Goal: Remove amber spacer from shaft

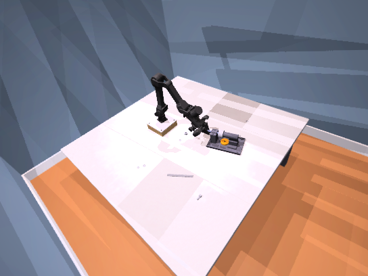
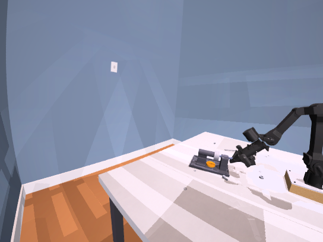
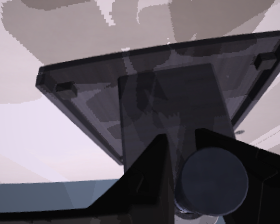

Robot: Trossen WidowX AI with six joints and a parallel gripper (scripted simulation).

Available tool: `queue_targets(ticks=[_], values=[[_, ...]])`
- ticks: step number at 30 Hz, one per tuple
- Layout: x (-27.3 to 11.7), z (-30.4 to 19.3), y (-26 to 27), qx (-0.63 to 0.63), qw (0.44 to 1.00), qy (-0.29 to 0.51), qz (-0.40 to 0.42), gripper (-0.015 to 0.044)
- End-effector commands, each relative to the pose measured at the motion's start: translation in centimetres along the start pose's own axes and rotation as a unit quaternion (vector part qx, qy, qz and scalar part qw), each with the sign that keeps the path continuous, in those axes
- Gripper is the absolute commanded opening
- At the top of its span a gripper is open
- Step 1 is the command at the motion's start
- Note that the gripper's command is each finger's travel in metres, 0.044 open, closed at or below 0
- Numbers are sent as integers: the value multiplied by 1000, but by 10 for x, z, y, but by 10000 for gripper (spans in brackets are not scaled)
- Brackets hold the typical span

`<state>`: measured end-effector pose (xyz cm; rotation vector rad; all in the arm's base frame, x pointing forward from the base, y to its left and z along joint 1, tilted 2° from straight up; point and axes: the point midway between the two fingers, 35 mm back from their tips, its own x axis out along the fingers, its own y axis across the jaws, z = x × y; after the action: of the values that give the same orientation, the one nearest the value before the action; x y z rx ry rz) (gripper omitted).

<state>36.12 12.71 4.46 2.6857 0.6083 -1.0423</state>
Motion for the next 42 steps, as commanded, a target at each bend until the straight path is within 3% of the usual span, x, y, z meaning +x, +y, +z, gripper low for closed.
queue_targets(ticks=[1,37,42], values=[[1,-2,1,2,1000,1,2,0],[7,-9,1,2,1000,2,2,0],[5,-5,0,0,1000,-3,0,131]])
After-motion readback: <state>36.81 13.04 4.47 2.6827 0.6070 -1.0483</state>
